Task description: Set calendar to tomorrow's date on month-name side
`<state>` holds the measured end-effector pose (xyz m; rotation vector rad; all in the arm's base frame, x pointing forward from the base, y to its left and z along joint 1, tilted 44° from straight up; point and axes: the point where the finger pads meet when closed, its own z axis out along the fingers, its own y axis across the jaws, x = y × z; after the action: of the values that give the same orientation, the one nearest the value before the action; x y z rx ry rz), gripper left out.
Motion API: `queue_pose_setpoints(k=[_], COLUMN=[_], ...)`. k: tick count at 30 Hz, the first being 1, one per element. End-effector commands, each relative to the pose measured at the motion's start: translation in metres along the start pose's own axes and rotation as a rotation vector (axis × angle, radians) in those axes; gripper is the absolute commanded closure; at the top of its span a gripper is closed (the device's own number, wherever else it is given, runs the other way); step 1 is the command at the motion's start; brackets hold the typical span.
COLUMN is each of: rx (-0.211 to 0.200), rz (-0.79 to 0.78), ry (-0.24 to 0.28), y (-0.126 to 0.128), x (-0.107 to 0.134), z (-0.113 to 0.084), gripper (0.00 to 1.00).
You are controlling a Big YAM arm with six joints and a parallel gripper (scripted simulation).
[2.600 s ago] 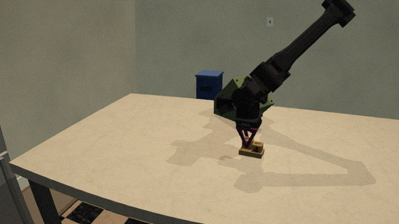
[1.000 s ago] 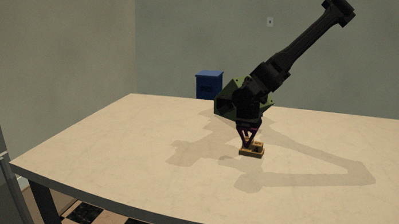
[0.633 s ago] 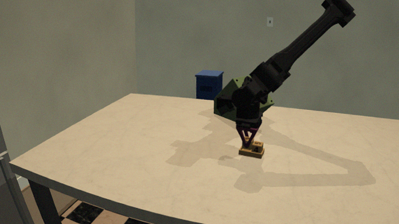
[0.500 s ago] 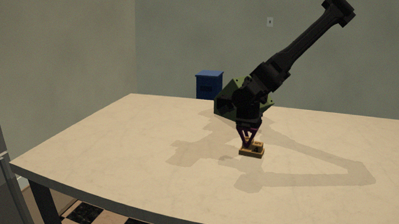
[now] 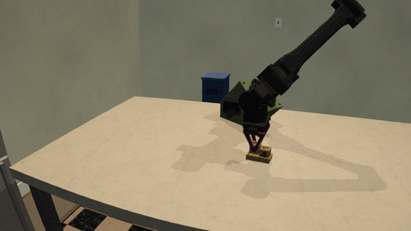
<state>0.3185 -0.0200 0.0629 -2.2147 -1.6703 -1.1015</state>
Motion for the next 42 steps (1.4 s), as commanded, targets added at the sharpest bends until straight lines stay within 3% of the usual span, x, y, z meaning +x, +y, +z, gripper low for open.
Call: queue_pose_setpoints(k=[1,42], rx=[-0.024,-0.032], rz=[-0.014,-0.023], ry=[-0.006,-0.006], y=[0.0076,0.0175], x=[0.0041,0.006], z=[-0.0037,-0.0058], gripper=[0.73,0.73])
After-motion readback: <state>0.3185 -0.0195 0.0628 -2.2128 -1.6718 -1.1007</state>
